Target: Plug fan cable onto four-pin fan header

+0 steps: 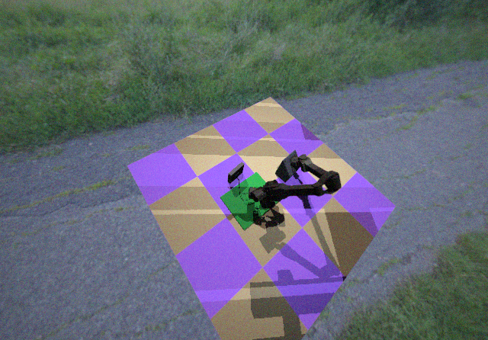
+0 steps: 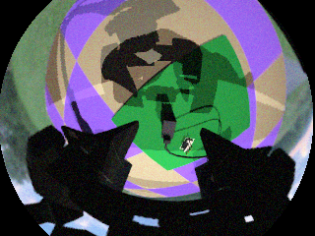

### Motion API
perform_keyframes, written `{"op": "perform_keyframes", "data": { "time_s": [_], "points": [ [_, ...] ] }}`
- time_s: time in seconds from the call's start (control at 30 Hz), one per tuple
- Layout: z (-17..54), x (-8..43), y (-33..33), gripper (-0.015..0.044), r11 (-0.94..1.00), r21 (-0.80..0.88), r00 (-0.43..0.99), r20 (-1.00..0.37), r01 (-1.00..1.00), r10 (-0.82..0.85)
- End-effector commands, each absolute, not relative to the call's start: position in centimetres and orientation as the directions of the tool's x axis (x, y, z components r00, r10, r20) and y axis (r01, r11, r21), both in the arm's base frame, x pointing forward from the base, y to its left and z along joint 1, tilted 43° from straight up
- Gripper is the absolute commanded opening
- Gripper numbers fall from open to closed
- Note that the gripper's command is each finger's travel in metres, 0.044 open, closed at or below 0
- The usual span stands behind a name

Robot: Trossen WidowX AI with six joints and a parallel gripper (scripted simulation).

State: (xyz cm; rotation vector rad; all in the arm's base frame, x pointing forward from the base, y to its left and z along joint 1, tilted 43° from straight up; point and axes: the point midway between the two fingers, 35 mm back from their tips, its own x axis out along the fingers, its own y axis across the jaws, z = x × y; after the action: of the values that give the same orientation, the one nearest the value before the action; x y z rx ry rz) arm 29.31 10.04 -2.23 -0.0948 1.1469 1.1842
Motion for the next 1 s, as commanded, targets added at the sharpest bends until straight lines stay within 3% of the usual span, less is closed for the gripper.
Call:
{"op": "perform_keyframes", "data": {
  "time_s": [0.0,0.6,0.97],
  "points": [
    [-2.7,29.2,10.5,0.0440,0.442,0.485,-0.077,-0.734,-0.755,0.674],
    [-4.6,28.9,12.3,0.0440,0.440,0.487,-0.078,-0.733,-0.754,0.676],
    [-4.4,29.0,12.1,0.0151,0.439,0.483,-0.078,-0.735,-0.758,0.673]
  ]
}}
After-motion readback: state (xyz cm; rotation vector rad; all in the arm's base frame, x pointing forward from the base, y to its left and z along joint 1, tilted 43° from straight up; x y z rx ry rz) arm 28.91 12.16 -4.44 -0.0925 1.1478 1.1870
